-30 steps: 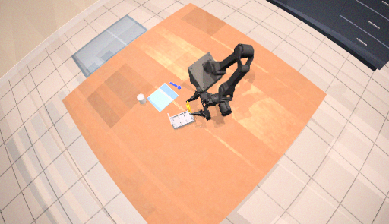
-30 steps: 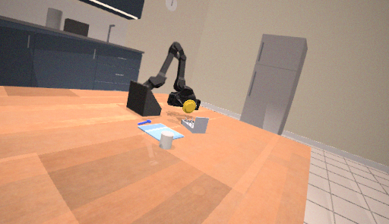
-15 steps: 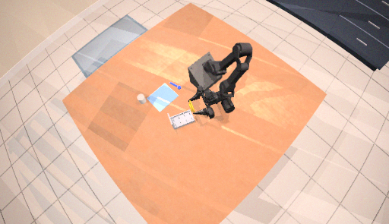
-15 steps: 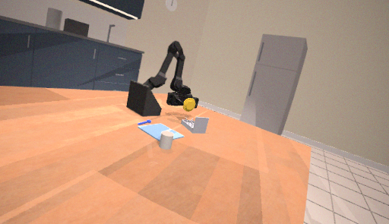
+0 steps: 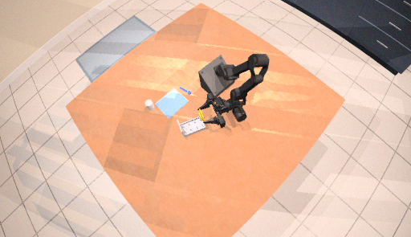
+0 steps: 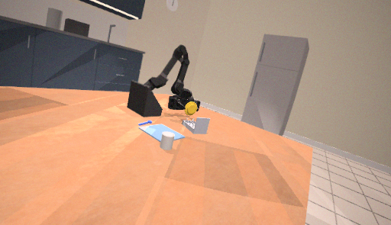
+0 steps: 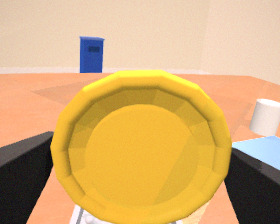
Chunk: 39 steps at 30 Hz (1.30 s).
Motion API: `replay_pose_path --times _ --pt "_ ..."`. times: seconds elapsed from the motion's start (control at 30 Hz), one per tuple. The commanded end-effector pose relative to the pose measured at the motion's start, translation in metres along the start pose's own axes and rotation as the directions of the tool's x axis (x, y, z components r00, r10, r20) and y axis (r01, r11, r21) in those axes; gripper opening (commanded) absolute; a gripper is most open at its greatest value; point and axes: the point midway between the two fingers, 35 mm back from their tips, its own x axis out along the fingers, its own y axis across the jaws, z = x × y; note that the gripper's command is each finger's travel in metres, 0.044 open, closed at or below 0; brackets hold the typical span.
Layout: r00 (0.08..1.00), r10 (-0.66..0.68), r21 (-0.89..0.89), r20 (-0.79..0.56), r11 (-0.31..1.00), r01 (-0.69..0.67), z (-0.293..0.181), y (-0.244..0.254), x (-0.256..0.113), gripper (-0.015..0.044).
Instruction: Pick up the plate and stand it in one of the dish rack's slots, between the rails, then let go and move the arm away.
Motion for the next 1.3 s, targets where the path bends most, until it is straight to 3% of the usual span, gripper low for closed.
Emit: replay_pose_path --times 0.0,0.63,1.27 --pt "1.000 -0.003 -0.008 0.001 1.000 0.003 -0.007 0.000 0.005 0.0000" --pt "1.000 0.005 0.015 0.000 1.000 -0.005 -0.014 0.002 0.029 0.0000" --pt "1.000 0.010 0.015 -0.011 1.000 -0.010 -0.030 0.001 0.028 0.0000"
